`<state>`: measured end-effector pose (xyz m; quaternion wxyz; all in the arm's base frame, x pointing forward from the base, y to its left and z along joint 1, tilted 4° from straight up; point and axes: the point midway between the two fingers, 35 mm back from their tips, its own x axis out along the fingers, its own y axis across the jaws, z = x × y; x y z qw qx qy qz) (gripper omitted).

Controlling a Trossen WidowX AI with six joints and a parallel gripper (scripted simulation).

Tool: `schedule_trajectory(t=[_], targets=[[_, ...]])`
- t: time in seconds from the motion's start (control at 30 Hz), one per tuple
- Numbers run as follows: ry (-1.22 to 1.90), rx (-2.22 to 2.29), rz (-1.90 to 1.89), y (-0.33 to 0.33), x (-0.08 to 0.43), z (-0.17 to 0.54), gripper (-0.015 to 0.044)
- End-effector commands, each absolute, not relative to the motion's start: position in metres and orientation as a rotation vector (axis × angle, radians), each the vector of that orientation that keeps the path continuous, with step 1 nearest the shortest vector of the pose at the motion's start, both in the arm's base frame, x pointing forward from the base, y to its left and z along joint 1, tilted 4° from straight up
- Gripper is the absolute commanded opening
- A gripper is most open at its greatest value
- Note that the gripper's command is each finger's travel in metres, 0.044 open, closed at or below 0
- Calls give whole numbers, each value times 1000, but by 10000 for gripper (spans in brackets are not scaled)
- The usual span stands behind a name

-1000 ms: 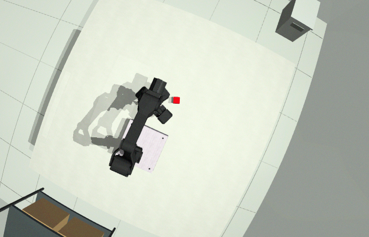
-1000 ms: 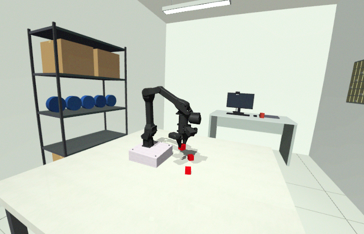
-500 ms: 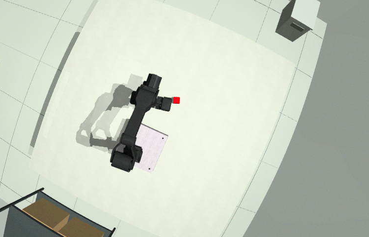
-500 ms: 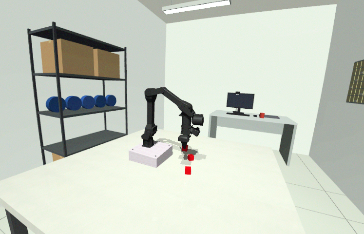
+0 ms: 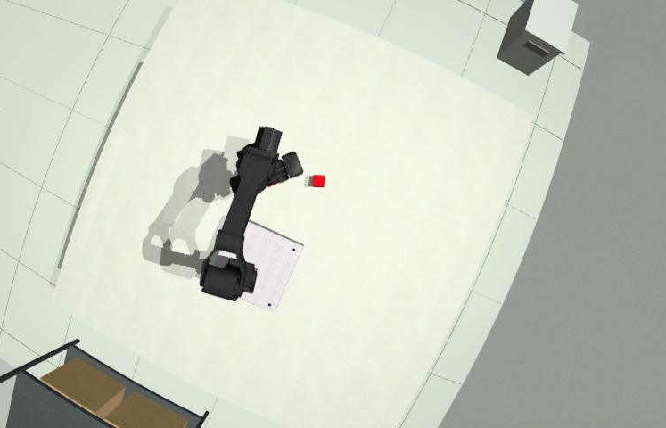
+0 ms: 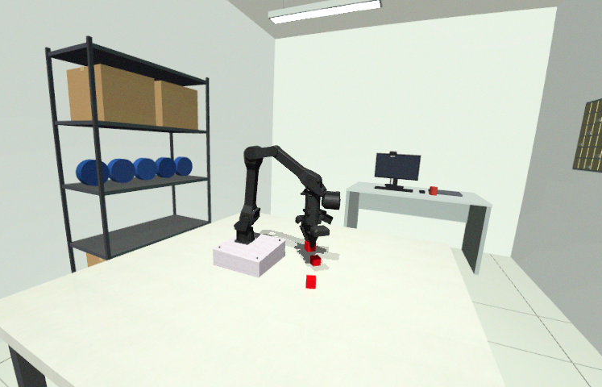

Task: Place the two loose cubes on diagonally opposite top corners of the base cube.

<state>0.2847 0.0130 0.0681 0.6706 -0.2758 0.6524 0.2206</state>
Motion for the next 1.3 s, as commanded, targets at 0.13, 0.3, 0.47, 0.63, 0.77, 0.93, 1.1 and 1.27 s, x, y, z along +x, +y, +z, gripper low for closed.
schedule_trajectory(t=[0.13, 0.3, 0.47, 0.63, 0.77, 0.93, 1.1, 1.27], targets=[[1400, -867, 730, 25, 291, 61, 105], [1342, -1020, 879, 33, 294, 56, 105], [1275, -1167, 1023, 41, 297, 51, 105], [1265, -1187, 1042, 42, 297, 51, 105], [1265, -1187, 1042, 42, 297, 51, 105], [1265, -1187, 1042, 42, 297, 51, 105], [1264, -1189, 1045, 41, 298, 42, 105], [1262, -1194, 1049, 41, 298, 29, 105]])
